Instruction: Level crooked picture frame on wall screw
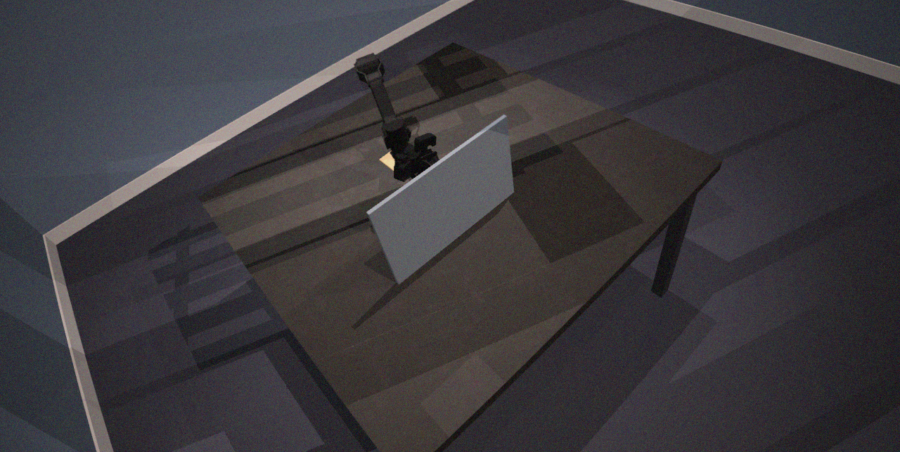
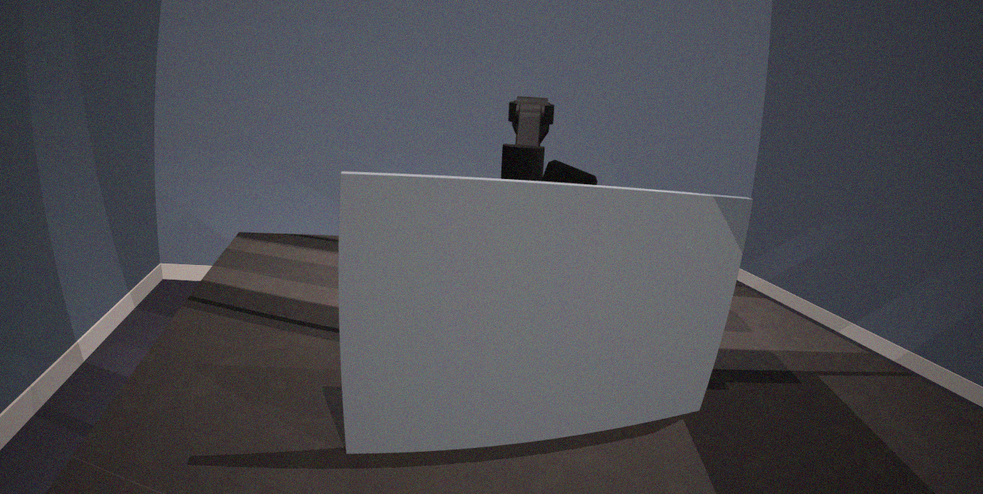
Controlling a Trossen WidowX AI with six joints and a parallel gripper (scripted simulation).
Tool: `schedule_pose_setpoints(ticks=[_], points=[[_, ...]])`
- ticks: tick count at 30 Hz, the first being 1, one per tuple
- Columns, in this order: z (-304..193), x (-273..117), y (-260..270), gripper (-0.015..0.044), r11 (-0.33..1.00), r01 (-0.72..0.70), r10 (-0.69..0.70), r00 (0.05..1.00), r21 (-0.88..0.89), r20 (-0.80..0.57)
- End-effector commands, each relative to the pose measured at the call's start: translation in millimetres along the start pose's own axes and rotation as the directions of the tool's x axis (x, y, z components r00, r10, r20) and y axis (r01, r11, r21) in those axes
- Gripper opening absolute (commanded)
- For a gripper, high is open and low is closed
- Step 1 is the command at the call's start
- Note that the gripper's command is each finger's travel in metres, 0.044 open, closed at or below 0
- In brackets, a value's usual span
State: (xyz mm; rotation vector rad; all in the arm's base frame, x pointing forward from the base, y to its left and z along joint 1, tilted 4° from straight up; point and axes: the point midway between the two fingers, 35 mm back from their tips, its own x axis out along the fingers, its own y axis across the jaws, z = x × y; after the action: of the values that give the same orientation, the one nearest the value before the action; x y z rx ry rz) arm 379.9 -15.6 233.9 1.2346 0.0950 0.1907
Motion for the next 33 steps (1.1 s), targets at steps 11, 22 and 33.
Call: schedule_pose_setpoints(ticks=[11, 22, 33], points=[[2.0, -0.3, 4.7, 0.0, 1.0, -0.016, 0.016, 1.0, -0.01, 0.006], [3.2, -0.3, 3.5, 0.0, 1.0, -0.016, 0.016, 1.0, -0.01, 0.006], [4.3, -0.3, 3.5, 0.0, 1.0, -0.016, 0.016, 1.0, -0.01, 0.006]])
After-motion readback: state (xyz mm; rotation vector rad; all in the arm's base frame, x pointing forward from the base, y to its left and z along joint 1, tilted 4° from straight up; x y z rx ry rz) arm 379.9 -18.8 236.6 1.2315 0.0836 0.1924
